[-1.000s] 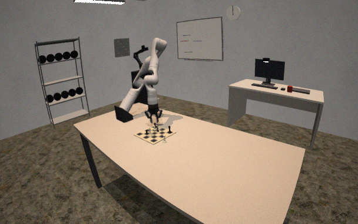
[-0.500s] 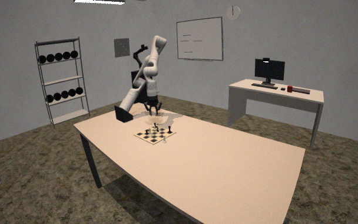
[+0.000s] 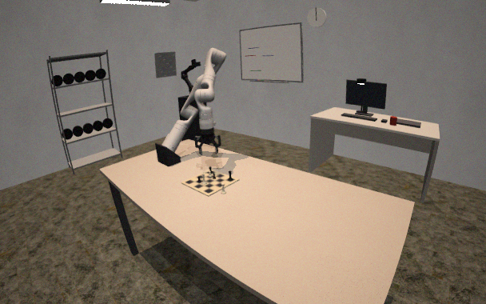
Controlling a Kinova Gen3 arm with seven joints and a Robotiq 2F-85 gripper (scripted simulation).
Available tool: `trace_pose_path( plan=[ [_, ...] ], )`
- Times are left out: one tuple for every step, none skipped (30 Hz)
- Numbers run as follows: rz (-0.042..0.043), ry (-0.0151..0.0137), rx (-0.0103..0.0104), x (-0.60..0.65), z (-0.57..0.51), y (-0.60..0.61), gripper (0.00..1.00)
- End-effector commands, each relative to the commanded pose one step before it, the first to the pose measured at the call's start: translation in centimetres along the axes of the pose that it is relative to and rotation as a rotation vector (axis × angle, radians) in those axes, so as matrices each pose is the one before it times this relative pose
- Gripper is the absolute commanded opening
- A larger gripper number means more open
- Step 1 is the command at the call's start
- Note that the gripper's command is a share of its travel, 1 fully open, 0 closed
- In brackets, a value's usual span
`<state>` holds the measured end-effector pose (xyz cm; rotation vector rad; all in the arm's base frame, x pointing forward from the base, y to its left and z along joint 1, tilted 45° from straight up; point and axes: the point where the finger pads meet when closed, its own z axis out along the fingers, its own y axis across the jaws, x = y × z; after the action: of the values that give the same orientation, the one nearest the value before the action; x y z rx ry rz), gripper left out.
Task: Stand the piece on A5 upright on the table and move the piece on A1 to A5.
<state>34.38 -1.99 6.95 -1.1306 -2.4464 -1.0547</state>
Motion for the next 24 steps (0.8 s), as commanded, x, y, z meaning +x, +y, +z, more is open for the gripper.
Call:
trace_pose_path(
  plan=[
    [0.00011,-0.0017,-0.00041,-0.045,-0.059,0.002,1.0],
    [0.0,0.0,0.0,0.0,0.0,0.0,1.0],
    [0.0,0.0,0.0,0.0,0.0,0.0,1.0],
    [0.0,0.0,0.0,0.0,0.0,0.0,1.0],
    [0.0,0.0,0.0,0.0,0.0,0.0,1.0],
    [0.0,0.0,0.0,0.0,0.0,0.0,1.0],
    [0.0,0.0,0.0,0.0,0.0,0.0,1.0],
    [0.0,0.0,0.0,0.0,0.0,0.0,1.0],
    [0.0,0.0,0.0,0.0,0.0,0.0,1.0],
    [0.0,0.0,0.0,0.0,0.0,0.0,1.0],
    [0.0,0.0,0.0,0.0,-0.003,0.0,1.0],
    [0.0,0.0,0.0,0.0,-0.017,0.0,1.0],
    [0.0,0.0,-0.00001,0.0,-0.044,0.0,1.0],
    [0.0,0.0,-0.00001,0.0,-0.079,0.0,1.0],
    [0.0,0.0,0.0,0.0,-0.121,0.0,1.0],
    [0.00001,0.0,0.00001,0.001,-0.167,0.0,1.0],
    [0.0,0.0,0.0,0.0,0.0,0.0,1.0],
    [0.0,0.0,0.0,0.0,0.0,0.0,1.0],
    [-0.00001,0.0,-0.00001,0.0,-0.214,0.0,1.0],
    [0.00001,0.0,0.00001,0.001,-0.261,0.0,1.0],
    [-0.00001,0.0,-0.00001,-0.001,-0.307,0.0,1.0],
    [0.0,0.0,0.0,0.0,-0.349,0.0,1.0],
    [0.0,0.0,0.00001,0.0,-0.386,0.0,1.0],
    [0.0,0.0,0.00001,0.0,-0.417,0.0,1.0]
  ],
)
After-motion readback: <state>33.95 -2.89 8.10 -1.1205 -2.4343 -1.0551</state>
